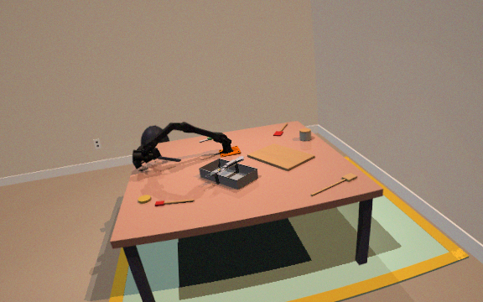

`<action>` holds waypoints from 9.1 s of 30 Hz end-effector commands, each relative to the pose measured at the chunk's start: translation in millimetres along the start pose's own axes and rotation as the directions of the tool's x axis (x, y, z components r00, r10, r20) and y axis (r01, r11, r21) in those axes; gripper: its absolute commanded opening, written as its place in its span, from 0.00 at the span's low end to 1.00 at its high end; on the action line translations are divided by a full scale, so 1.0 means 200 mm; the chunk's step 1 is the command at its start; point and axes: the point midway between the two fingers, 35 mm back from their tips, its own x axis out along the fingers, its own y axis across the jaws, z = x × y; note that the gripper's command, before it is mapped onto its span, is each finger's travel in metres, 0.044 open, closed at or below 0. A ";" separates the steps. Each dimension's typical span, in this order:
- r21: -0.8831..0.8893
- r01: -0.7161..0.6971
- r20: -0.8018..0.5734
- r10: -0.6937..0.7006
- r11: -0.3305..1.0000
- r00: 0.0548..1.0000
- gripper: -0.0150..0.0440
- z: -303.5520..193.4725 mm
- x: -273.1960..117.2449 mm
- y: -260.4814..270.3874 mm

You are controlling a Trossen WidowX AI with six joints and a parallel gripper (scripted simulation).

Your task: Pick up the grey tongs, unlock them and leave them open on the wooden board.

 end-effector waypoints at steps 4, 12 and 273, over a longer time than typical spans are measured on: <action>-0.022 -0.043 -0.035 0.043 0.999 0.998 0.75 -0.02 -0.07 0.02; -0.144 -0.282 -0.224 0.247 0.948 0.943 0.69 -0.18 -0.46 0.10; 0.086 0.522 -0.937 0.109 -0.848 0.332 0.00 -1.08 -2.84 -3.41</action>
